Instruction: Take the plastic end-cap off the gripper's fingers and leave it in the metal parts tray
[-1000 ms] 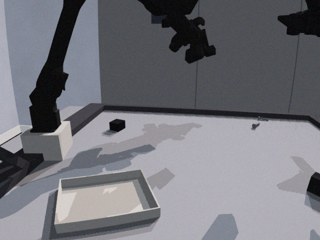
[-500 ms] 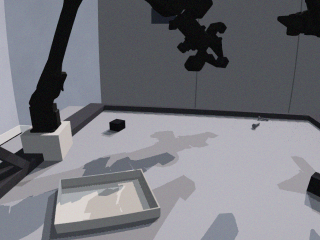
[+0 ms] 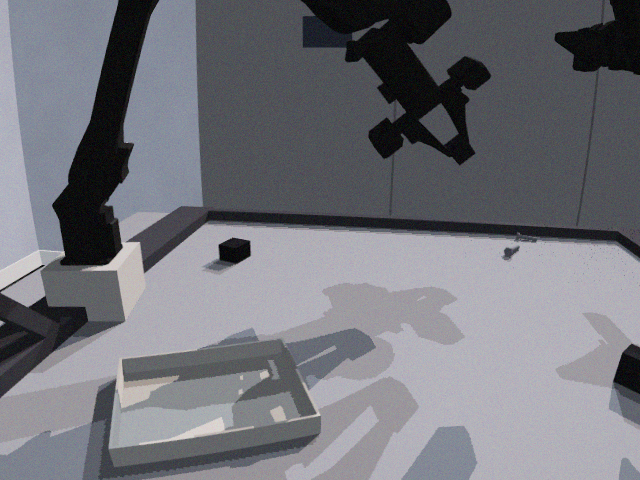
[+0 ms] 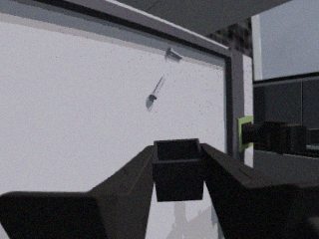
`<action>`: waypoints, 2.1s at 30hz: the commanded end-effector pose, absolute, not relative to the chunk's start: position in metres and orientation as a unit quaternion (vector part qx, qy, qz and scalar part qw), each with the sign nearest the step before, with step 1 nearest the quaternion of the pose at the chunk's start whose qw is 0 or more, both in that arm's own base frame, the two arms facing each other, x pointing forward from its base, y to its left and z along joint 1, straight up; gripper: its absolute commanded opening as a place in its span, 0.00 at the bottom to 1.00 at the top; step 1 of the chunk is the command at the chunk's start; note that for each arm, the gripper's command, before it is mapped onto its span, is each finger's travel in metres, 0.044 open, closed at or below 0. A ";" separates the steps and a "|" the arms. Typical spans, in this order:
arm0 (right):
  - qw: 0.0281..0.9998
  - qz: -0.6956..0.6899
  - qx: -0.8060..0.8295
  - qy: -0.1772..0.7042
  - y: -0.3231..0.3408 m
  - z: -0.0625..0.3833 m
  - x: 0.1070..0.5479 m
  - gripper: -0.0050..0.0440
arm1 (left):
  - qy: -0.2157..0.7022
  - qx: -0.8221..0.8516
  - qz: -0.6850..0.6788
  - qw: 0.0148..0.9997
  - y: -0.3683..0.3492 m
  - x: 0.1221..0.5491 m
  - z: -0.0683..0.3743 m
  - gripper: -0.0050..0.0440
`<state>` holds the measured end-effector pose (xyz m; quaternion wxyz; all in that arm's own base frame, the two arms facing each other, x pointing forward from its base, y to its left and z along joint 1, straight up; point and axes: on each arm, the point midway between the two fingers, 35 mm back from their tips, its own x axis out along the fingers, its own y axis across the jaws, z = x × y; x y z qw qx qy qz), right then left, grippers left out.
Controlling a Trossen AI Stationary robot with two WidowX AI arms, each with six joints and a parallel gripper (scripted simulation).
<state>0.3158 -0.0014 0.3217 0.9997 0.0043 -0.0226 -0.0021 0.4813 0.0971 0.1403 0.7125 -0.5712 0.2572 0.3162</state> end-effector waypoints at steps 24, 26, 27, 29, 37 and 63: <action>1.000 -0.001 0.005 -0.029 -0.001 0.328 0.315 0.10 | 0.485 -0.119 0.049 0.865 -0.065 0.424 0.104 0.10; 1.000 -0.001 0.005 -0.029 -0.001 0.328 0.315 0.10 | 0.494 -0.080 0.022 0.865 -0.075 0.418 0.101 0.10; 1.000 -0.001 0.005 -0.029 -0.001 0.328 0.315 0.10 | 0.494 -0.080 0.022 0.865 -0.075 0.418 0.101 0.10; 1.000 -0.001 0.005 -0.029 -0.001 0.328 0.315 0.10 | 0.499 -0.060 0.009 0.865 -0.080 0.414 0.099 0.10; 1.000 -0.001 0.005 -0.029 -0.001 0.328 0.315 0.10 | 0.522 0.098 -0.104 0.841 -0.119 0.382 0.085 0.10; 1.000 -0.001 0.005 -0.029 -0.001 0.328 0.315 0.10 | 0.455 0.486 -0.407 0.626 -0.191 0.280 0.054 0.10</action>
